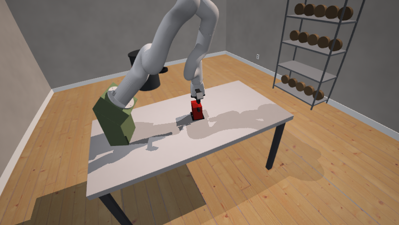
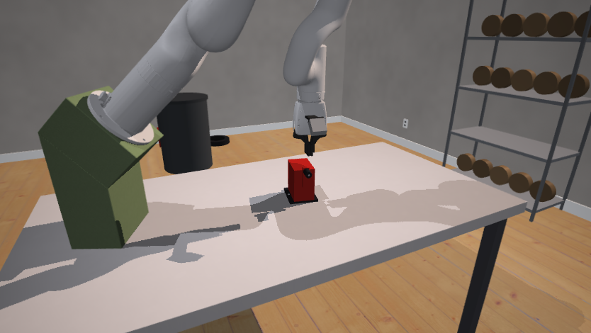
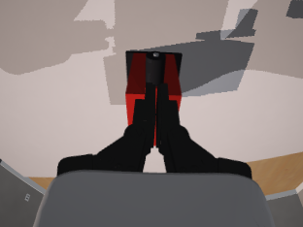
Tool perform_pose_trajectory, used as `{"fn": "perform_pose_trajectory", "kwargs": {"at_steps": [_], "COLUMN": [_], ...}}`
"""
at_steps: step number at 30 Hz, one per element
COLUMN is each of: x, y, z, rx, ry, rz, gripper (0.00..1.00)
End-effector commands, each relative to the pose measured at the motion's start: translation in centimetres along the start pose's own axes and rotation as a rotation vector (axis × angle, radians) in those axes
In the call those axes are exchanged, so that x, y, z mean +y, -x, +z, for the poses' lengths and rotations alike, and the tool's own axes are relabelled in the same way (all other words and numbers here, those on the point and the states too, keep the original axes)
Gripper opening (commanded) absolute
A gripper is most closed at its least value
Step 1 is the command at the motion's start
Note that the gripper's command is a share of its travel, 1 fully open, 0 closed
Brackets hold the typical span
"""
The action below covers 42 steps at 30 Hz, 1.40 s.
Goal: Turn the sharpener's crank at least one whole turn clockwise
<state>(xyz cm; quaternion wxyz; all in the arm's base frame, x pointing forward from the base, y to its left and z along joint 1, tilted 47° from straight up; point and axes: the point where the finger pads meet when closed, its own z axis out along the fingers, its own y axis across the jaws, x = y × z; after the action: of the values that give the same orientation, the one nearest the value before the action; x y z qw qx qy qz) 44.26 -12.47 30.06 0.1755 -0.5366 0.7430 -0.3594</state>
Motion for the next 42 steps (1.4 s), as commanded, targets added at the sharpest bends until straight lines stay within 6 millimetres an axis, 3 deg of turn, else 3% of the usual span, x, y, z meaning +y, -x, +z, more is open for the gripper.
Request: {"fn": "perform_pose_trajectory", "kwargs": {"at_steps": [1,20,21,42], "x": [-0.04,-0.04,-0.04,-0.04], "y": [0.00,0.00,0.00,0.00], "z": [-0.02,-0.02,-0.02,-0.02], "rx": [0.000,0.000,0.000,0.000], "ry": [-0.001,-0.001,-0.001,-0.001], "rz": [0.000,0.000,0.000,0.000], "gripper": [0.00,0.00,0.54,0.54]}}
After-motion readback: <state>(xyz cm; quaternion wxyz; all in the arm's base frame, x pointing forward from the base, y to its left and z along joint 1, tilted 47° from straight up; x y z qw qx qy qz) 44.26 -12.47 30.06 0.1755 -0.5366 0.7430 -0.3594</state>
